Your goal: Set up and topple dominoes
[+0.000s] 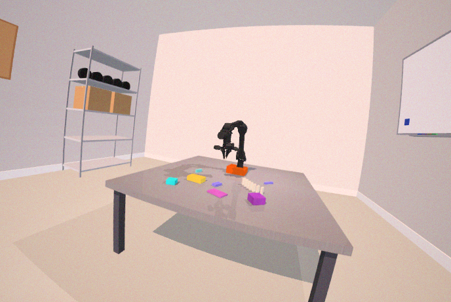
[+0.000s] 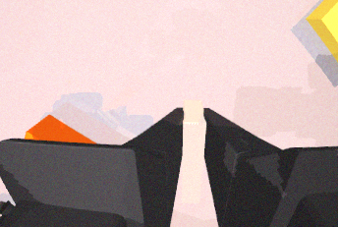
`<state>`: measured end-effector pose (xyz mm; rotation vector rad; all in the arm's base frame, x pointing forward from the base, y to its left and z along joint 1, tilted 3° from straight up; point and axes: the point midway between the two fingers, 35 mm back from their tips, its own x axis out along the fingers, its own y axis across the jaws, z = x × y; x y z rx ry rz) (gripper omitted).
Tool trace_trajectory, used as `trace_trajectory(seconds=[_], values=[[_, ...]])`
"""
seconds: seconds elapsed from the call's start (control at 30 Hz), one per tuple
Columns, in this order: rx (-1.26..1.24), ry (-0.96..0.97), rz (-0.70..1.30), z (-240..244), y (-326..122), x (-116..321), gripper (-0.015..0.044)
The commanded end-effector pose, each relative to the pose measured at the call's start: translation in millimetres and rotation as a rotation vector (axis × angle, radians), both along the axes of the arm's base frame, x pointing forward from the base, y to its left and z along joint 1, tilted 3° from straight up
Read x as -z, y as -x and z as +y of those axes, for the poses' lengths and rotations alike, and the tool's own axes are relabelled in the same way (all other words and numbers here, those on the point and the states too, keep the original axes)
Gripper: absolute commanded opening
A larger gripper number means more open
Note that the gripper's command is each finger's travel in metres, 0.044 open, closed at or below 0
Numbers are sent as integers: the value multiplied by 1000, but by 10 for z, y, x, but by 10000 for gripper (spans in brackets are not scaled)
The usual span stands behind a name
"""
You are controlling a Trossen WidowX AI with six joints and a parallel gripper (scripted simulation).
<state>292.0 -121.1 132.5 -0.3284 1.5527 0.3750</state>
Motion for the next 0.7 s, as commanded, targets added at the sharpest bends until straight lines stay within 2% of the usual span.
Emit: trace_trajectory(seconds=[0.0,0.23,0.67], values=[[-110,2,-1,-32,44,-3,29],[-112,-23,-9,-27,48,27,29],[-137,-353,-200,42,93,370,29]])
